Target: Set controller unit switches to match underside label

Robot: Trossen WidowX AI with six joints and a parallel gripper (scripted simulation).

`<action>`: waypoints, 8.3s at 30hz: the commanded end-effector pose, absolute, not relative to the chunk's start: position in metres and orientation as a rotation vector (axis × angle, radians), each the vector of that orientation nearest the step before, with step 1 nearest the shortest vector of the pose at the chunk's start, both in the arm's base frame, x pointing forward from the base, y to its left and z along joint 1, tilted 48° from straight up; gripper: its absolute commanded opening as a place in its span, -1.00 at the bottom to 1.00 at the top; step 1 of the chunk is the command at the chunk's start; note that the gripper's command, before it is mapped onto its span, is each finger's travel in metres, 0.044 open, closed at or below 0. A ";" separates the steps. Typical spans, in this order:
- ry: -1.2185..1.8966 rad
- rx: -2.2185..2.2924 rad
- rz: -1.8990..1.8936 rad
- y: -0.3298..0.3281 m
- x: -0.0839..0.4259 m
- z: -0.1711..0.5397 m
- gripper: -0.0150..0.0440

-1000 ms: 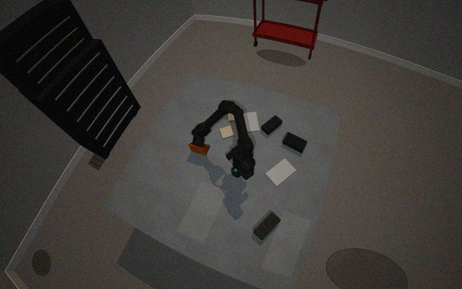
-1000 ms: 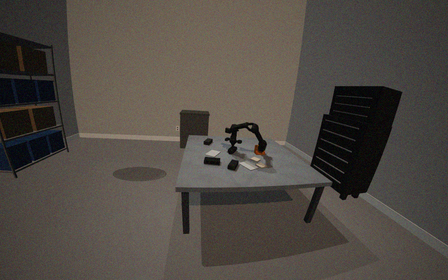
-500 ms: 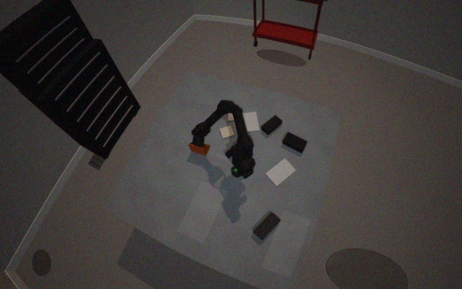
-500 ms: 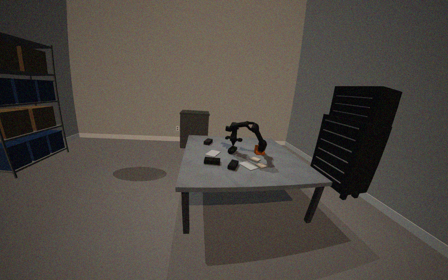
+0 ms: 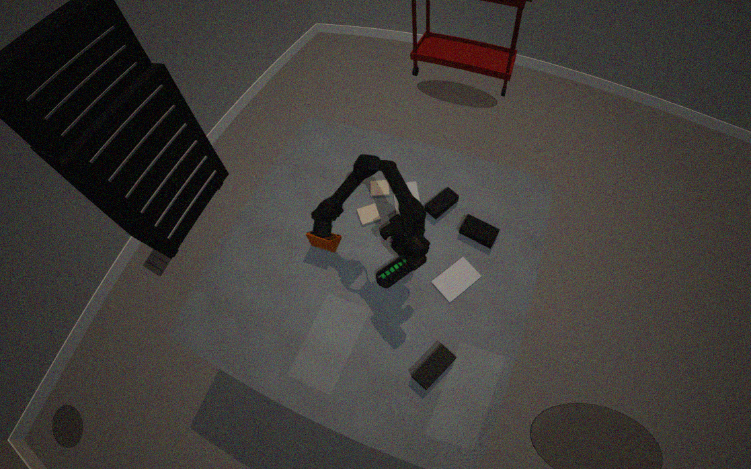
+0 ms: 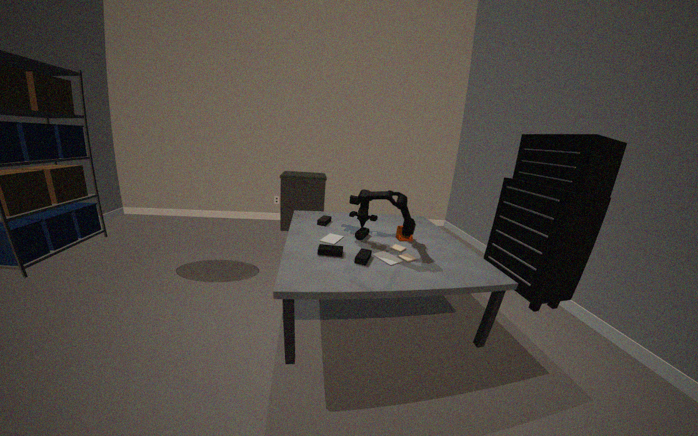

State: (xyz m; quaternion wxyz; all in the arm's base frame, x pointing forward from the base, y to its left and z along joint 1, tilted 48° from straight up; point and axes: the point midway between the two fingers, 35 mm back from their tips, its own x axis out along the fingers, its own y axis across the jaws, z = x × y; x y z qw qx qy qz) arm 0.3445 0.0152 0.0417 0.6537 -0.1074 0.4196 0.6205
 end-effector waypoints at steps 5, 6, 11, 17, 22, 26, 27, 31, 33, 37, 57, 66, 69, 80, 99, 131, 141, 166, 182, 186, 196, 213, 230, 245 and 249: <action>0.957 -0.229 1.397 0.022 0.346 0.047 -0.49; 0.957 -0.229 1.397 0.023 0.346 0.046 -0.49; 0.957 -0.229 1.396 0.029 0.345 0.040 -0.49; 0.956 -0.229 1.397 0.036 0.344 0.034 -0.49; 0.956 -0.229 1.397 0.042 0.343 0.029 -0.49; 0.955 -0.228 1.397 0.046 0.342 0.025 -0.49; 0.955 -0.228 1.398 0.047 0.342 0.024 -0.49; 0.955 -0.228 1.398 0.051 0.341 0.021 -0.49; 0.955 -0.228 1.398 0.052 0.341 0.020 -0.49; 0.955 -0.228 1.398 0.052 0.341 0.020 -0.49; 0.957 -0.229 1.397 0.019 0.346 0.050 -0.49; 0.959 -0.232 1.395 -0.019 0.334 0.017 -0.49; 0.959 -0.232 1.395 -0.019 0.334 0.017 -0.49; 0.959 -0.232 1.395 -0.019 0.334 0.017 -0.49; 0.982 -0.186 1.467 -0.016 0.354 0.003 -0.49; 1.002 -0.132 1.582 0.019 0.373 -0.047 -0.49; 0.998 -0.137 1.586 0.027 0.371 -0.054 -0.49; 0.999 -0.136 1.587 0.030 0.358 -0.048 -0.49; 0.993 -0.142 1.586 -0.007 0.374 -0.023 -0.49; 0.993 -0.141 1.586 -0.005 0.368 -0.017 -0.49; 0.985 -0.169 1.516 -0.027 0.372 0.004 -0.14; 0.983 -0.186 1.472 -0.041 0.373 0.018 0.31; 0.983 -0.186 1.472 -0.041 0.373 0.018 -0.49; 0.975 -0.188 1.473 -0.041 0.373 0.018 0.49; 0.975 -0.188 1.473 -0.041 0.373 0.018 0.84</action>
